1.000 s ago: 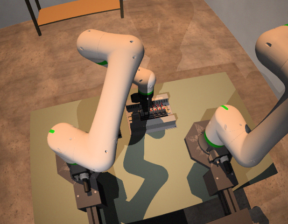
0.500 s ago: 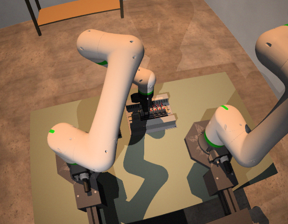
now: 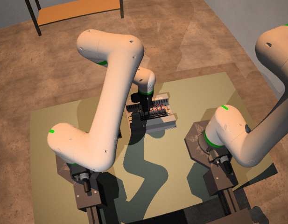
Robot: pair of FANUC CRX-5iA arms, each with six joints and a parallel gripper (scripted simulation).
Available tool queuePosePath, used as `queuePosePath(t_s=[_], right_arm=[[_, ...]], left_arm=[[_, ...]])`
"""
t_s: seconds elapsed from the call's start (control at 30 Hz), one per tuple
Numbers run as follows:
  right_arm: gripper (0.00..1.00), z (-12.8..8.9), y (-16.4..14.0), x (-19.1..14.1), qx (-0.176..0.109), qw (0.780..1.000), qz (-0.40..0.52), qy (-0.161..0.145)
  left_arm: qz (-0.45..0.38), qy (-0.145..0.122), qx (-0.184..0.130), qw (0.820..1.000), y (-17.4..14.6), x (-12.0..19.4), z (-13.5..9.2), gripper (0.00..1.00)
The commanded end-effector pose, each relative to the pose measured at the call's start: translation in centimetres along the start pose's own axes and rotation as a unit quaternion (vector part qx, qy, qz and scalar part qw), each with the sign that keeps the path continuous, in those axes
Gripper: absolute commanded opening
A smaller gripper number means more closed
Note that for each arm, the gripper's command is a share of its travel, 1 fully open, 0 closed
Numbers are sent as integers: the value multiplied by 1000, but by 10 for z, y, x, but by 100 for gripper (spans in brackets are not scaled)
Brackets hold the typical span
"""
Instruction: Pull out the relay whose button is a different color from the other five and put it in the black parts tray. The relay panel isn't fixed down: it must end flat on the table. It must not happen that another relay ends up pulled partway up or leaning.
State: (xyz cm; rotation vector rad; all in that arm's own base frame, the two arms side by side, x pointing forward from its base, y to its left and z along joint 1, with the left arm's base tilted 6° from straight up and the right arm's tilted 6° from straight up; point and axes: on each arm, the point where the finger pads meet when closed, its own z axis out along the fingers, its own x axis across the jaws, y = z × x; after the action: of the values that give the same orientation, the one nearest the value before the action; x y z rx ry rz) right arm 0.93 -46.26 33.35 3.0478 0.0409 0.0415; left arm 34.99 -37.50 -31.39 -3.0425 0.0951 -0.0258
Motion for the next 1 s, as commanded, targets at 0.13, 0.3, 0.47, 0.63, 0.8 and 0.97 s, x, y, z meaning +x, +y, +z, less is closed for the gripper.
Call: queuePosePath(t_s=[0.13,0.3,0.47,0.63,0.8,0.97], right_arm=[[100,-1,0,0,-1,1000,0,0],[100,-1,0,0,-1,1000,0,0],[100,-1,0,0,-1,1000,0,0],[100,-1,0,0,-1,1000,0,0],[100,-1,0,0,-1,1000,0,0],[100,-1,0,0,-1,1000,0,0]], left_arm=[[0,-9,-1,1000,1,1,-1,0],[0,-10,-1,1000,1,1,-1,0],[0,-7,-1,1000,1,1,-1,0],[0,1,-1,1000,1,1,-1,0],[0,4,-1,1000,1,1,-1,0],[0,5,-1,1000,1,0,-1,0]])
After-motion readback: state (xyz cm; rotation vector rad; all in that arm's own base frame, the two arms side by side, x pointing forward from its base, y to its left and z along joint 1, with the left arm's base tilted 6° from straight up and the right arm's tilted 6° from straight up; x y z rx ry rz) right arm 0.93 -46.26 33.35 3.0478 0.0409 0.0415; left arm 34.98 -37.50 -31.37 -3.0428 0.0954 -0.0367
